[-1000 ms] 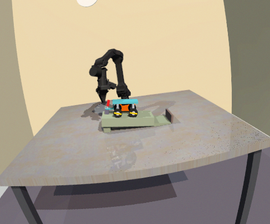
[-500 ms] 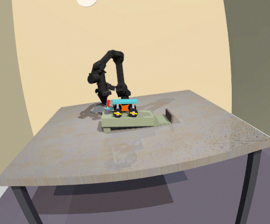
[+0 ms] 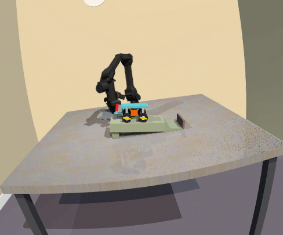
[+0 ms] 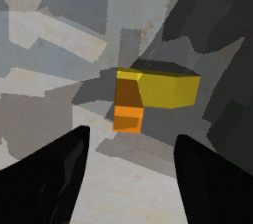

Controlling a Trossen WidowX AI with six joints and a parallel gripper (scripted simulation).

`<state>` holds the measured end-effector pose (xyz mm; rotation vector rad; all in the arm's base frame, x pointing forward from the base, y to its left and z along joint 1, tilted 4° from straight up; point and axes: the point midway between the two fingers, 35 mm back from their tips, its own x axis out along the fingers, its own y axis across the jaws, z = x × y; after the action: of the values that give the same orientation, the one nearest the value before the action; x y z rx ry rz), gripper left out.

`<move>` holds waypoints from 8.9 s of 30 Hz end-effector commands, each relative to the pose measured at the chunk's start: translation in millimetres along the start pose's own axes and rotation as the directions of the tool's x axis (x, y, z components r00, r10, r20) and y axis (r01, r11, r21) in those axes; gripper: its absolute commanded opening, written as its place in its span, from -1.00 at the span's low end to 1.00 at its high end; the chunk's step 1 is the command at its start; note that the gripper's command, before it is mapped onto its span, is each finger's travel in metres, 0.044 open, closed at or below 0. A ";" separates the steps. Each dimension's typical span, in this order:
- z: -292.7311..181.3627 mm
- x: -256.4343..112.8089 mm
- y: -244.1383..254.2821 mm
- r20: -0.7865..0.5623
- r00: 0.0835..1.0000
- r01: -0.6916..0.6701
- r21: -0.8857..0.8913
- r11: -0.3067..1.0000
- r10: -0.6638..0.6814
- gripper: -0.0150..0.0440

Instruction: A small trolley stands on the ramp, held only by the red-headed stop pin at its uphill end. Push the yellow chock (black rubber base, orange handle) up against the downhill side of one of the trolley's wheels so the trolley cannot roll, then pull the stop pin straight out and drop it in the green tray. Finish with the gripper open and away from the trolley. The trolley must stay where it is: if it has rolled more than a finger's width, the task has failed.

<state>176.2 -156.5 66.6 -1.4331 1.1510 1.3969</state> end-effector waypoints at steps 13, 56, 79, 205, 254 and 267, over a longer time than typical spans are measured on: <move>1.4 26.3 1.9 0.006 1.000 -0.009 -0.006 1.000 0.009 0.15; 0.6 44.5 0.9 0.003 1.000 -0.005 -0.002 1.000 0.005 -0.49; 4.3 -39.5 3.2 0.006 1.000 -0.008 -0.006 1.000 0.008 -0.49; 116.1 -89.7 -79.7 0.018 1.000 -0.016 0.939 -0.344 0.002 -0.49; 242.1 -77.0 -168.9 -0.084 0.996 0.091 0.935 -0.341 0.037 -0.49; 237.2 -66.1 -185.3 -0.084 0.996 0.091 0.935 -0.342 0.035 -0.49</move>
<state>295.7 125.9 115.2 -0.0498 1.5958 -0.1981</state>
